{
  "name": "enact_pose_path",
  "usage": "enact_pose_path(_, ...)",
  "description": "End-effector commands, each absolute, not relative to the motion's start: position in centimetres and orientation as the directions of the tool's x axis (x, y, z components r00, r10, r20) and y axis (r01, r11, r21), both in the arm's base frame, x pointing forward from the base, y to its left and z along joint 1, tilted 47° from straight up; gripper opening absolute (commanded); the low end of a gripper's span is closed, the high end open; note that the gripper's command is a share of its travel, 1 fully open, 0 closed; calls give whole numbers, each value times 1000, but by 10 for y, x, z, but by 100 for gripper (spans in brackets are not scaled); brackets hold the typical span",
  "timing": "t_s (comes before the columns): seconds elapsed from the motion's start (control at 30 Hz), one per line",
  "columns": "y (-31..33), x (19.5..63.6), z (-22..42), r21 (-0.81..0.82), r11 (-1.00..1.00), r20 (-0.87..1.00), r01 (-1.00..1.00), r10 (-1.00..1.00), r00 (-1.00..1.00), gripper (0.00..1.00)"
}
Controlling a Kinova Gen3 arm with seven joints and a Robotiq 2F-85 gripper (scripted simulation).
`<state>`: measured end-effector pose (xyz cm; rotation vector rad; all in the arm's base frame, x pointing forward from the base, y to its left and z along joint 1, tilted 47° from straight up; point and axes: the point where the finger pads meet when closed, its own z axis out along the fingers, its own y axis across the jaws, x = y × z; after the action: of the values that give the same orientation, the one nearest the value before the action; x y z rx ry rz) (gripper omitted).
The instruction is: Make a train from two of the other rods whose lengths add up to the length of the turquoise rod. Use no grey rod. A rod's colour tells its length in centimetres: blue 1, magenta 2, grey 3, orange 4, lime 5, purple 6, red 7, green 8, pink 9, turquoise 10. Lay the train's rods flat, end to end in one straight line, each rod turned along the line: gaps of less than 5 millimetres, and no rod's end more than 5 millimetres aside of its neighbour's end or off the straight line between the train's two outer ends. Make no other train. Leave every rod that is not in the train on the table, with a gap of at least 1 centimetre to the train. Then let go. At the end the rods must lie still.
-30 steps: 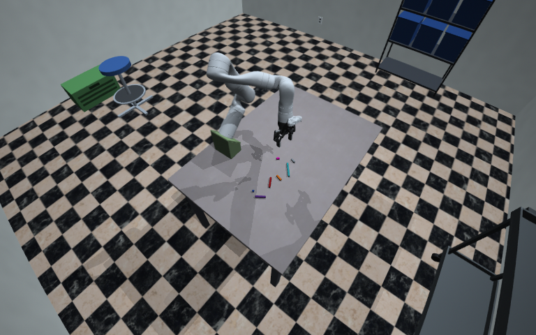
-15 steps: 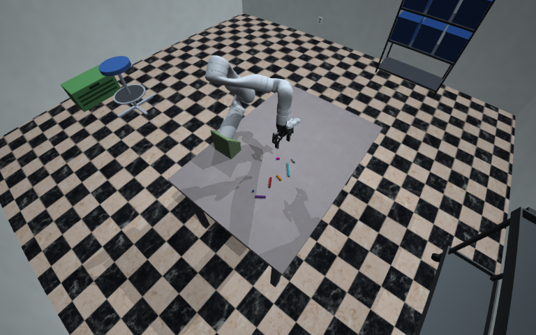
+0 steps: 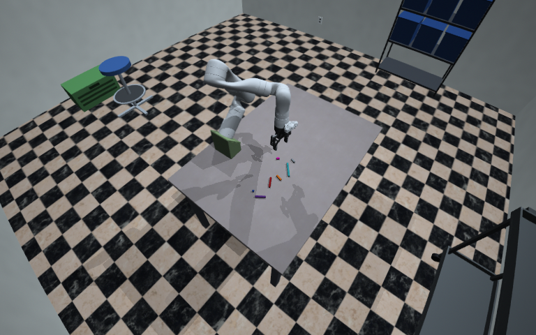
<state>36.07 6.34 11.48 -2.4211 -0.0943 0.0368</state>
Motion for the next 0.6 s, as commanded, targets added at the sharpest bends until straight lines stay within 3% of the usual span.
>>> enact_pose_path(0.0, 64, 360, 114, -663, -747, -2, 57, 79, 997, 100)
enact_pose_path(0.57, 74, 345, 101, -687, -722, -12, 83, 125, 992, 100)
